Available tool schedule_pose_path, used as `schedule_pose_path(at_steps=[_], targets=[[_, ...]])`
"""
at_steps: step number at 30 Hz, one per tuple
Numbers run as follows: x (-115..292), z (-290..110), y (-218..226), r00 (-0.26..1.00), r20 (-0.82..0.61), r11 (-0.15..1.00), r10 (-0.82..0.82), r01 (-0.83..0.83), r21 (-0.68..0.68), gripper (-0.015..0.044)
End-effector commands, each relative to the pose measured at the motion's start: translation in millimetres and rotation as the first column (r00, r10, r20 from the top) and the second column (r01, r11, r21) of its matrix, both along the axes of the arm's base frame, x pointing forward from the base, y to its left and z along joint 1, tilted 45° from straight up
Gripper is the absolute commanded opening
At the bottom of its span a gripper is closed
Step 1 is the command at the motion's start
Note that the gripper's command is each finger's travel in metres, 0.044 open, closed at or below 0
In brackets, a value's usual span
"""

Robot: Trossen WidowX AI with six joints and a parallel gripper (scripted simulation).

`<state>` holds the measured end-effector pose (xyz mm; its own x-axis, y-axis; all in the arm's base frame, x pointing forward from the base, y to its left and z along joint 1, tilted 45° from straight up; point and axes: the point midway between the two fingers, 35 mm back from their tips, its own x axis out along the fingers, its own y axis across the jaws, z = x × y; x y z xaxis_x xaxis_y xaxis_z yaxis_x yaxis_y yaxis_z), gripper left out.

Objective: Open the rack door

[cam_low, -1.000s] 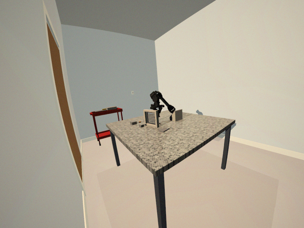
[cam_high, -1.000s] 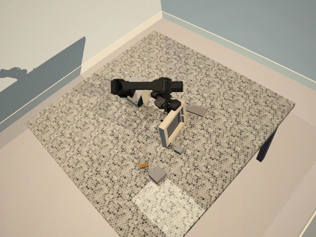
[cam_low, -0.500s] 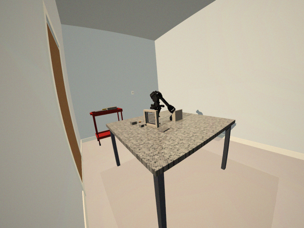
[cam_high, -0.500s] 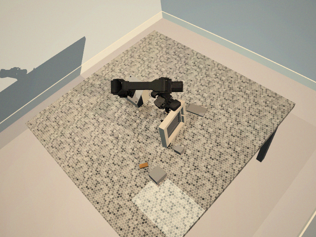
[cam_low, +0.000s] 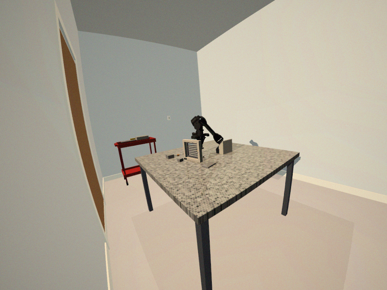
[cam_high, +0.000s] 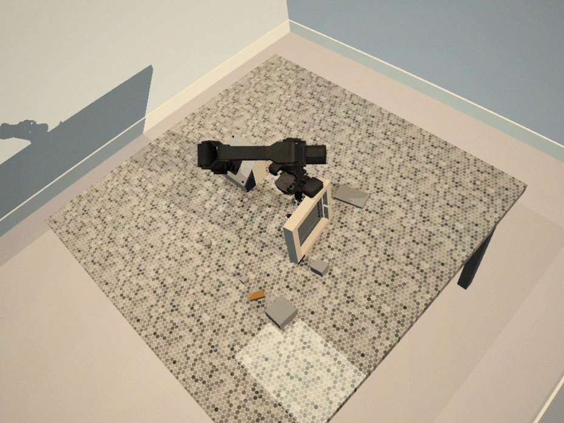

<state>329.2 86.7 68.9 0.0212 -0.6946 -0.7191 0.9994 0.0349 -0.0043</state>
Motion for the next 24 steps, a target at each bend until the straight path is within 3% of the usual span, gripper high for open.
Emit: schedule_pose_path(at_steps=[1,24], targets=[[-3.6,1.8,-2.2,0.997,-0.059,0.998,0.057,-0.058,-0.005,0.0008],[-29.7,16.5,-18.1,0.846,-0.377,0.922,0.377,-0.383,0.061,0.0008]])
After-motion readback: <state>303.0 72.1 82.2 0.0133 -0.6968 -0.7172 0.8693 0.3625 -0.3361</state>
